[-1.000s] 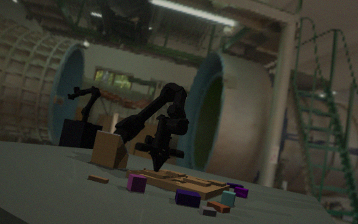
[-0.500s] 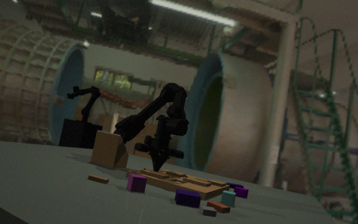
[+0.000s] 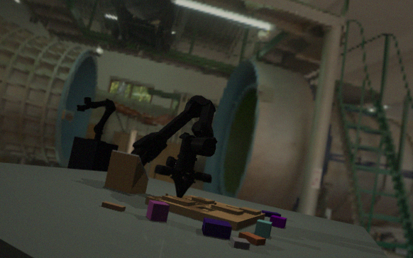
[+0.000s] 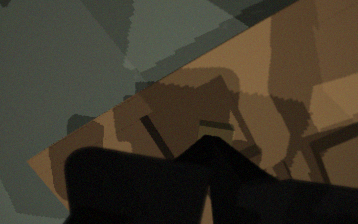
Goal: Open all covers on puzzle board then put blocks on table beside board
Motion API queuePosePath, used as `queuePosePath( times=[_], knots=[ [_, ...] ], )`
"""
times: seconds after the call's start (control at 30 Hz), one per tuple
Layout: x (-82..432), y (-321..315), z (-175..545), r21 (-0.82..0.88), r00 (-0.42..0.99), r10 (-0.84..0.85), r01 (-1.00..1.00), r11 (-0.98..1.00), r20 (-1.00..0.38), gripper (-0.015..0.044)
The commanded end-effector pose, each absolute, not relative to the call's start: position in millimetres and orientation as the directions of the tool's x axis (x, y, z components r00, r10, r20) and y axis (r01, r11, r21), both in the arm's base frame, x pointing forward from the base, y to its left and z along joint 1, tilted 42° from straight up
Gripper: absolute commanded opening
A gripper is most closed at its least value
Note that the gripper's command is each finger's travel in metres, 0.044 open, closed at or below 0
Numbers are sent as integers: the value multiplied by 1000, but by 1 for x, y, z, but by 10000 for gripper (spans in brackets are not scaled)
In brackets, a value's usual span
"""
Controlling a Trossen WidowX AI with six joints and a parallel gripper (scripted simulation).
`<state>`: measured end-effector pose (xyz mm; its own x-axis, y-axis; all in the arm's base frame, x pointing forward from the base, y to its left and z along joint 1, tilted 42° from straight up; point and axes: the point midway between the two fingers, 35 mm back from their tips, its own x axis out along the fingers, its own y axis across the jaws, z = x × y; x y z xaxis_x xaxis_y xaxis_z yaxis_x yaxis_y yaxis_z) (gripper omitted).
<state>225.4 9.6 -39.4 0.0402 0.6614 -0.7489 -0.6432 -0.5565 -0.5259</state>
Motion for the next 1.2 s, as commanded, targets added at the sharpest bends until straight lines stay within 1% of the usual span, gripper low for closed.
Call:
queuePosePath(
  times=[0.0,0.07,0.13,0.27,0.37,0.43,0.57,0.7,0.93,1.17],
  knots=[
    [221,10,-42,-522,40,665,-654,-547,-746,0],
    [221,10,-42,-487,40,665,-713,-504,-746,0],
    [221,10,-42,-418,40,665,-806,-420,-746,0],
    [220,9,-42,-191,40,665,-969,-157,-746,0],
    [219,9,-43,1,40,665,-998,61,-746,0],
    [218,9,-43,130,40,665,-970,204,-746,0],
    [217,10,-43,372,40,665,-803,465,-746,0],
    [216,10,-43,551,40,665,-524,649,-746,0],
    [216,10,-43,654,40,665,-144,743,-746,0],
    [216,11,-42,650,40,665,258,714,-746,0]
  ],
)
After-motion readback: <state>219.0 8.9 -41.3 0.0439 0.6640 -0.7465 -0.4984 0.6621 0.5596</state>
